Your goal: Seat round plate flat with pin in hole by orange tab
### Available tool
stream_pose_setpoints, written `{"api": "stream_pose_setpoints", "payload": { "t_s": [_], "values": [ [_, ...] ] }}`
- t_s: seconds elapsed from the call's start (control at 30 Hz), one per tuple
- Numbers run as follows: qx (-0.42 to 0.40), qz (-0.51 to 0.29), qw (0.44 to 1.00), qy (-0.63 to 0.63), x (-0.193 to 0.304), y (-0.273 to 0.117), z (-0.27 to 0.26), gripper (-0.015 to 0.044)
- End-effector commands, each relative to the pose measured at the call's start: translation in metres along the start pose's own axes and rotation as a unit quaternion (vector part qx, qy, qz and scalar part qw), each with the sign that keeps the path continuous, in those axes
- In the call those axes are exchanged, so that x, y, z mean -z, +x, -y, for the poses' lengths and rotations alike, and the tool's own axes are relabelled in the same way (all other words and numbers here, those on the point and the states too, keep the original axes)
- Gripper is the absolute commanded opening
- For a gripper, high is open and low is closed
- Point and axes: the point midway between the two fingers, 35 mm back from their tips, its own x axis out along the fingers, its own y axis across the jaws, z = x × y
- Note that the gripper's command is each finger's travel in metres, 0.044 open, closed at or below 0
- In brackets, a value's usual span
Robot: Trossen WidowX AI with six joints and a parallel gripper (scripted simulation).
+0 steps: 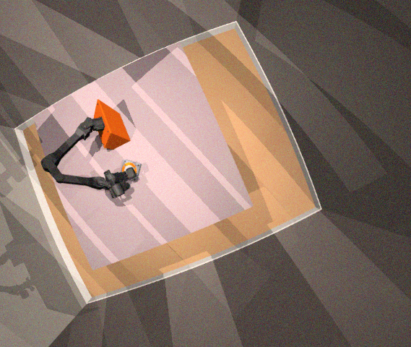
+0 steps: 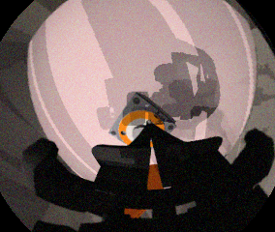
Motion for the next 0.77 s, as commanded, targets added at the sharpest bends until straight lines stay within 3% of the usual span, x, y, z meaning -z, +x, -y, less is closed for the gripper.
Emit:
{"api": "stream_pose_setpoints", "payload": {
  "t_s": [0.0, 0.73],
  "values": [
    [0.003, 0.004, 1.0, 0.006, 0.0006, -0.0149, 0.0004, 0.0],
    [0.0, 0.003, 1.0, 0.001, -0.0002, -0.0069, -0.0015, 0.0]
  ]
}}
